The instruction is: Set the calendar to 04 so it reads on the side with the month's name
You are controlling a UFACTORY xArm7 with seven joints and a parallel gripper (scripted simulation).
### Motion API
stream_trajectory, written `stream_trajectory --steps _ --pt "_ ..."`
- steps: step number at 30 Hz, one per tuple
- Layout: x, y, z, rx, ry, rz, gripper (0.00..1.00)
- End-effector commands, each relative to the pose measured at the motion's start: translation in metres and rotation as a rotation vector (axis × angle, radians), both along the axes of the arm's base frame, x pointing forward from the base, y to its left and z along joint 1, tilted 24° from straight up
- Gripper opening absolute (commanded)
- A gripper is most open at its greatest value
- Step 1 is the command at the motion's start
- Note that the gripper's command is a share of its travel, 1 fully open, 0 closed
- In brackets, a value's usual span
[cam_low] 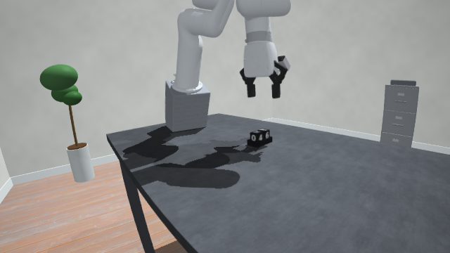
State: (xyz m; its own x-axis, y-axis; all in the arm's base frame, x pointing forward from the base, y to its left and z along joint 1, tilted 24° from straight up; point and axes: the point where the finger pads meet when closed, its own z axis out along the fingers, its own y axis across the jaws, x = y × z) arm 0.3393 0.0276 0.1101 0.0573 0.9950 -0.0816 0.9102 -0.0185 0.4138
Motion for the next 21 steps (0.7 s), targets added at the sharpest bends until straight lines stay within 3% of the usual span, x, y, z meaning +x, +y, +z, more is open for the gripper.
stream_trajectory --steps 1,21 --pt "-0.0072 -0.0039 -0.0049 -0.023 0.015 0.003 1.00" --pt "-0.0095 -0.0051 -0.0065 -0.029 0.020 0.004 1.00"
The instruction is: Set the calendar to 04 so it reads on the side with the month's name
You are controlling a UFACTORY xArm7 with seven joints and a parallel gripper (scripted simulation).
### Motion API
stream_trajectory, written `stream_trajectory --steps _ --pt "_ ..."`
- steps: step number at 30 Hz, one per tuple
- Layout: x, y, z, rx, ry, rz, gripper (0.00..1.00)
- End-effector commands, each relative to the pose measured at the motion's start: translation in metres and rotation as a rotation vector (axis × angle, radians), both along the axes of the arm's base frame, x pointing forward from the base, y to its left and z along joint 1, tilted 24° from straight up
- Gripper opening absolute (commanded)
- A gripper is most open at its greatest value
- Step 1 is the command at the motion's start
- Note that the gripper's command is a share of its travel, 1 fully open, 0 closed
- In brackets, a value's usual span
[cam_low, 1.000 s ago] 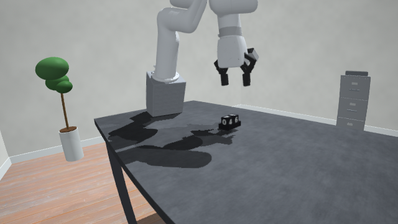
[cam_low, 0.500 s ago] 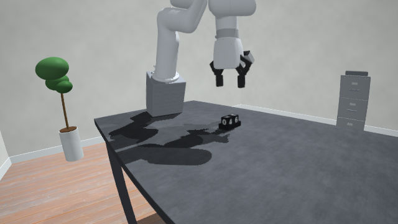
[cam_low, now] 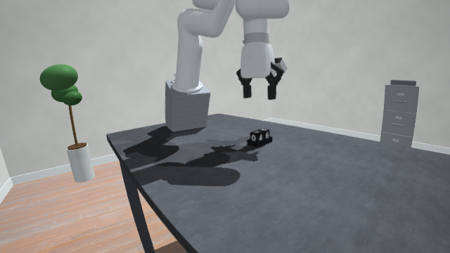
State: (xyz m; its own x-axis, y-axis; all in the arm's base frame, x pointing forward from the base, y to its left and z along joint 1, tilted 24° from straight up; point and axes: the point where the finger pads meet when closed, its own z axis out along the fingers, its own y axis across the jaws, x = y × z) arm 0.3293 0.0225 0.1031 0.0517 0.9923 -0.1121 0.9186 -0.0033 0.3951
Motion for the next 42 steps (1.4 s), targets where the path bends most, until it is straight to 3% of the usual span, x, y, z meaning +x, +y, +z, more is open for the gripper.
stream_trajectory --steps 1,7,13,18,26,42 --pt "0.000 0.000 0.001 0.000 -0.001 0.001 1.00" --pt "0.000 -0.006 0.004 -0.013 -0.019 0.027 1.00" --pt "-0.012 -0.037 0.009 -0.089 -0.069 0.162 1.00" --pt "-0.044 -0.060 -0.016 -0.154 -0.027 0.300 1.00" --pt "-0.077 -0.063 -0.044 -0.176 0.050 0.404 1.00" --pt "-0.078 -0.063 -0.047 -0.177 0.053 0.411 1.00"
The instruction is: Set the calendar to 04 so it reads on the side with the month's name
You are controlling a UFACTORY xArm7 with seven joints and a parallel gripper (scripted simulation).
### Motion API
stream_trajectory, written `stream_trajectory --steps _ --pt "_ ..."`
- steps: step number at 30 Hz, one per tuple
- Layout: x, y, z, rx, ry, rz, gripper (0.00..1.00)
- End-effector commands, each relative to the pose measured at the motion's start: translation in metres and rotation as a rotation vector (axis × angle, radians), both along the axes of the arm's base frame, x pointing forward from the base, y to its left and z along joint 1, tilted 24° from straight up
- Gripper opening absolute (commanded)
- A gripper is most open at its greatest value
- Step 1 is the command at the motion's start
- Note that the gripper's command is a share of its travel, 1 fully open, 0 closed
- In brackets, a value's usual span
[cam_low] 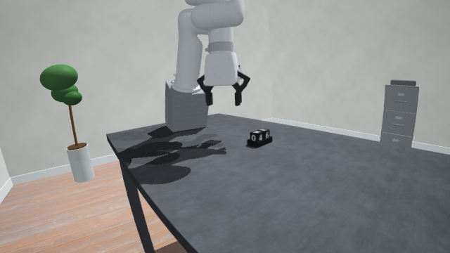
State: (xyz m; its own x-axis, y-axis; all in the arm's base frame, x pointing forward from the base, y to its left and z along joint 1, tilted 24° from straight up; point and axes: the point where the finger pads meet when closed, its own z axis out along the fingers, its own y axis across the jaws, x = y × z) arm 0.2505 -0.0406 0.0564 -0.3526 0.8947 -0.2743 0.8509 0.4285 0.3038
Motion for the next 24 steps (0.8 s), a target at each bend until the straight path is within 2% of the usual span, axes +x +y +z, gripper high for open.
stream_trajectory --steps 1,24 --pt "0.001 0.000 0.000 0.002 -0.006 0.002 1.00" --pt "0.005 -0.002 -0.012 0.003 -0.003 0.002 1.00"
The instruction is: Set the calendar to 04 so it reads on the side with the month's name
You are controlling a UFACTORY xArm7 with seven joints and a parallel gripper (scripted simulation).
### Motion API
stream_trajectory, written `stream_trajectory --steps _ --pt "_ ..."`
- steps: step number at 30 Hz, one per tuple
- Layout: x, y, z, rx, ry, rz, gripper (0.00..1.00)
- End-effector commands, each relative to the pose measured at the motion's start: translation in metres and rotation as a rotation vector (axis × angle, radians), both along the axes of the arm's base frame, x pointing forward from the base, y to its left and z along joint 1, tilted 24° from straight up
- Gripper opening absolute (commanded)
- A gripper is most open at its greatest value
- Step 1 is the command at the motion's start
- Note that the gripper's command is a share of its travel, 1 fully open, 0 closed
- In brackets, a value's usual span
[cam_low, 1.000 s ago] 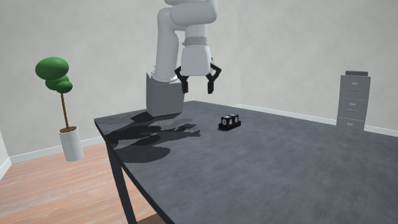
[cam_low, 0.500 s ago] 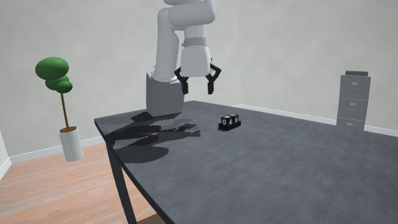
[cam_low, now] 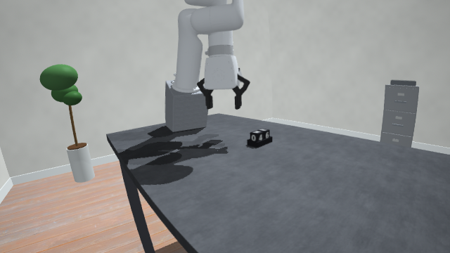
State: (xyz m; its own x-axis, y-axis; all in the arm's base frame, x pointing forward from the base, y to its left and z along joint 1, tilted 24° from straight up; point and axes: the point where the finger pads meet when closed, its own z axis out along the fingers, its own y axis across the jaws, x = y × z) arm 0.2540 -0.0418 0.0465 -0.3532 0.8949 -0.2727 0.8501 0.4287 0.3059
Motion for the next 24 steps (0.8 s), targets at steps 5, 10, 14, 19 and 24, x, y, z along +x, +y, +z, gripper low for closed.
stream_trajectory --steps 5,10,14,19,24 --pt "0.004 -0.001 -0.009 0.001 -0.002 0.001 1.00" --pt "0.007 -0.003 -0.016 0.000 -0.002 0.001 1.00" --pt "0.010 -0.004 -0.024 0.001 -0.002 0.001 1.00" --pt "0.013 -0.005 -0.031 0.001 -0.002 0.001 1.00" --pt "0.015 -0.005 -0.035 0.000 -0.002 0.001 1.00"
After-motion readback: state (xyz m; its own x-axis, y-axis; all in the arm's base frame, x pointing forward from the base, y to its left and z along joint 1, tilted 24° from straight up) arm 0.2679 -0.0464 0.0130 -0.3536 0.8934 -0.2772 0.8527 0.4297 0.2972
